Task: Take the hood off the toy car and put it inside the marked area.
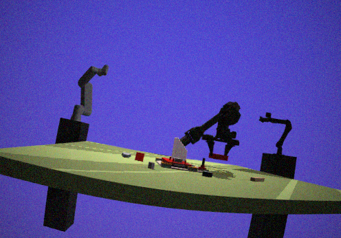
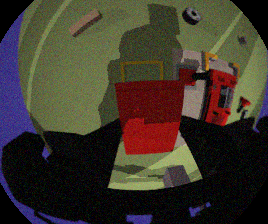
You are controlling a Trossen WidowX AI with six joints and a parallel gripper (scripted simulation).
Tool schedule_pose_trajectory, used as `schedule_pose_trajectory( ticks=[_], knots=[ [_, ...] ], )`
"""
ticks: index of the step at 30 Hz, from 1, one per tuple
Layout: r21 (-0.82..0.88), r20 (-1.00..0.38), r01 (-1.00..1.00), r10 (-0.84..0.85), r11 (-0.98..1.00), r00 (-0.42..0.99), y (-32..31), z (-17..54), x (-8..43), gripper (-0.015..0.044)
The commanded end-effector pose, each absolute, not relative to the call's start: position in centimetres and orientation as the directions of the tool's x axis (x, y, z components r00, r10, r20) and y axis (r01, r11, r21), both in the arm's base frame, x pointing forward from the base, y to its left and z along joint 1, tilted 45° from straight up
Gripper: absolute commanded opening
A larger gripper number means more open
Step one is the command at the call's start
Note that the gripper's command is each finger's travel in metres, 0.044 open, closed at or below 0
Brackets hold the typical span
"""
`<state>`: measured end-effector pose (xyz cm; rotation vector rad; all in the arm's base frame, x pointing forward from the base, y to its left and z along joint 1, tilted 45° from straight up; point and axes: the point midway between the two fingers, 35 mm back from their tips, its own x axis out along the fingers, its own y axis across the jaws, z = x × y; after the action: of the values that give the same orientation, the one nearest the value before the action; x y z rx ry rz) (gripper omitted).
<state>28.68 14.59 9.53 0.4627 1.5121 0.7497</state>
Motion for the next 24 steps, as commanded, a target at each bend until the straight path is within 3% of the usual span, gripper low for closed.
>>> schedule_pose_trajectory(
  ticks=[1, 24],
  knots=[
    [0.699, -0.714, -0.144, 0.692, 0.700, -0.103, 14.9, 9.2, 28.5, 0.0000],
    [0.700, -0.713, -0.144, 0.693, 0.699, -0.103, 15.9, 8.2, 28.3, 0.0000]
  ],
)
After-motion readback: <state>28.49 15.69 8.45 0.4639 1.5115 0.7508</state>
